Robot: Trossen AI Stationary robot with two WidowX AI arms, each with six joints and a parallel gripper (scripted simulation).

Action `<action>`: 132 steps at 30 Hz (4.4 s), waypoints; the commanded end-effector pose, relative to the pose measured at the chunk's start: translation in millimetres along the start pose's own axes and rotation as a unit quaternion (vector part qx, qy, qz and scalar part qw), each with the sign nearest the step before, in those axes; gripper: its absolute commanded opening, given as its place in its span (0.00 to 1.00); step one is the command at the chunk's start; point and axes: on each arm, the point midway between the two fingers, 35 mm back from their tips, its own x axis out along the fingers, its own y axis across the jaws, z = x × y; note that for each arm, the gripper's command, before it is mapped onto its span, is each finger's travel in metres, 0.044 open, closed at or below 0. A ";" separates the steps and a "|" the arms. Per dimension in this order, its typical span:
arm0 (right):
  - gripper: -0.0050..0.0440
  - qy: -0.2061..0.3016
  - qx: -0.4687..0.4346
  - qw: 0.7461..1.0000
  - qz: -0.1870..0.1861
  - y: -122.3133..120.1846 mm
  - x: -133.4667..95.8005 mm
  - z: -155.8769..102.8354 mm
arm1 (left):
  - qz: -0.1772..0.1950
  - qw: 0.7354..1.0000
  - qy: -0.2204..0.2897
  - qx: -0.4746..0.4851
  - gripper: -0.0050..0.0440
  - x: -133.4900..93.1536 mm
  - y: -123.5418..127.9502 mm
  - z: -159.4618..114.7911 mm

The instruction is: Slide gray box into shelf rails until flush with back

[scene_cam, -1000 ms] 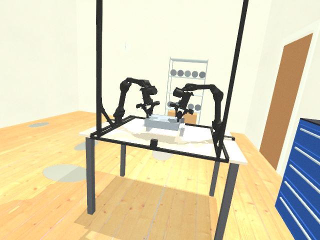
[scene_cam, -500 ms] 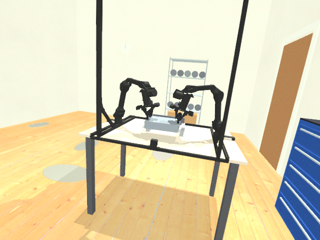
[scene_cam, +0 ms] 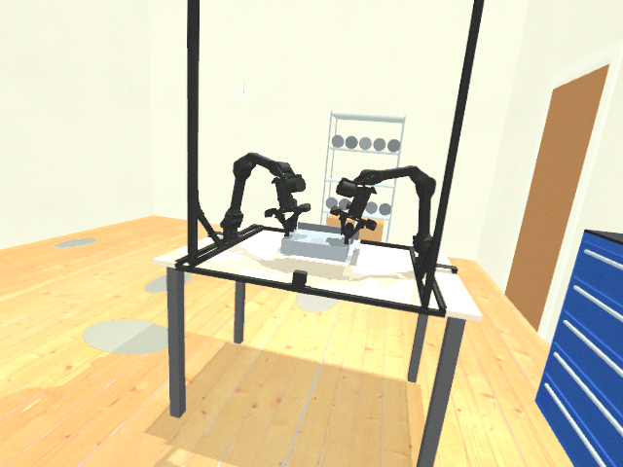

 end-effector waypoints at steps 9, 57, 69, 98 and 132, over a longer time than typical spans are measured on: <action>0.10 0.005 0.001 1.000 0.017 -0.7 2.8 0.6 | -0.022 1.000 0.007 -0.002 0.10 0.5 -1.3 -0.3; 0.10 0.005 0.001 1.000 0.017 -1.2 6.5 16.3 | -0.021 1.000 0.007 -0.002 0.10 4.2 -0.3 15.4; 0.10 0.005 0.001 1.000 0.017 -1.3 7.6 27.5 | -0.021 1.000 0.007 -0.002 0.10 5.3 0.0 26.6; 0.10 0.005 0.001 1.000 0.017 -1.7 9.5 55.7 | -0.021 1.000 0.007 -0.002 0.10 7.2 0.6 54.8; 0.10 0.005 0.001 1.000 0.017 -2.0 11.1 89.5 | -0.022 1.000 0.007 -0.002 0.10 9.0 1.0 88.6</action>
